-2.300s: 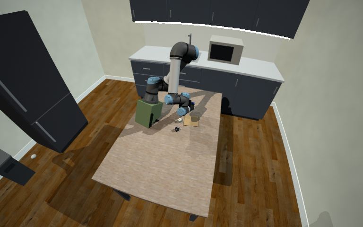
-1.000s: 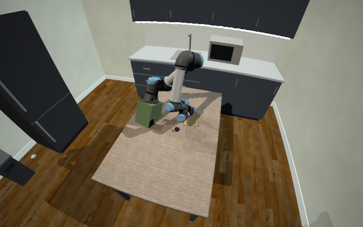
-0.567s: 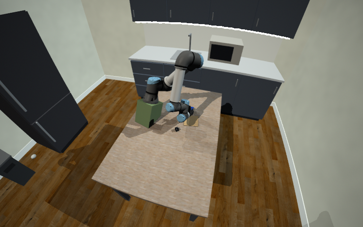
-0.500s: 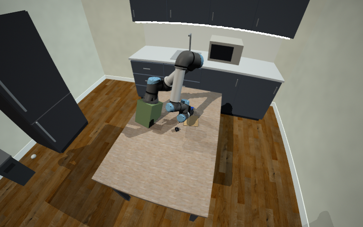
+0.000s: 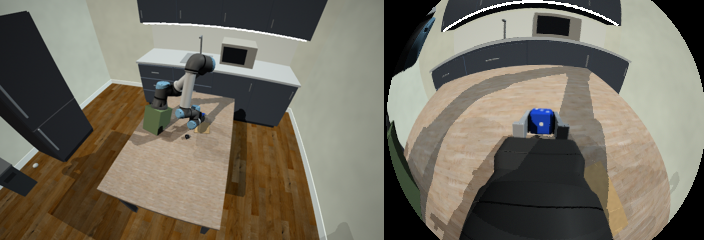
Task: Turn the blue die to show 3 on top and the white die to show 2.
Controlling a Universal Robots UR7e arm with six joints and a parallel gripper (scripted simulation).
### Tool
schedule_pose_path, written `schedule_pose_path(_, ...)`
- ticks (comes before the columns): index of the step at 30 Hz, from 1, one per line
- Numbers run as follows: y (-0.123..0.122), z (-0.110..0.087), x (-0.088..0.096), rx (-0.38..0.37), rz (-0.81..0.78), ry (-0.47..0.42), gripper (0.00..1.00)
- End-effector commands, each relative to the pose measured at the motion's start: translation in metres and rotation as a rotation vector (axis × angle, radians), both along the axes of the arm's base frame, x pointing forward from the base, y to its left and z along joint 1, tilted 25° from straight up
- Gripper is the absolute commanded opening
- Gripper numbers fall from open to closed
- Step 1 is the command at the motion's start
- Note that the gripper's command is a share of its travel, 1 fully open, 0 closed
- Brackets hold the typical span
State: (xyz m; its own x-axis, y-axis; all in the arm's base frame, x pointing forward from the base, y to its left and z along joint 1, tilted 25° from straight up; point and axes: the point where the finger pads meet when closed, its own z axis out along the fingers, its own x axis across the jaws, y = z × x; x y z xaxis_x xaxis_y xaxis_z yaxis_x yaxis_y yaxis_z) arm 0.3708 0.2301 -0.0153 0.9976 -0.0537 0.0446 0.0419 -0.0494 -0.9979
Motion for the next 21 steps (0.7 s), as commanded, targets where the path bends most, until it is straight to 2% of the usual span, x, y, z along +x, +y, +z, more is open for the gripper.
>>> schedule_pose_path(1,0.0009,-0.0020,0.0008,0.000,0.001,0.000,0.57)
schedule_pose_path(21,0.0043,-0.0092,0.0013,0.000,0.001,0.000,0.57)
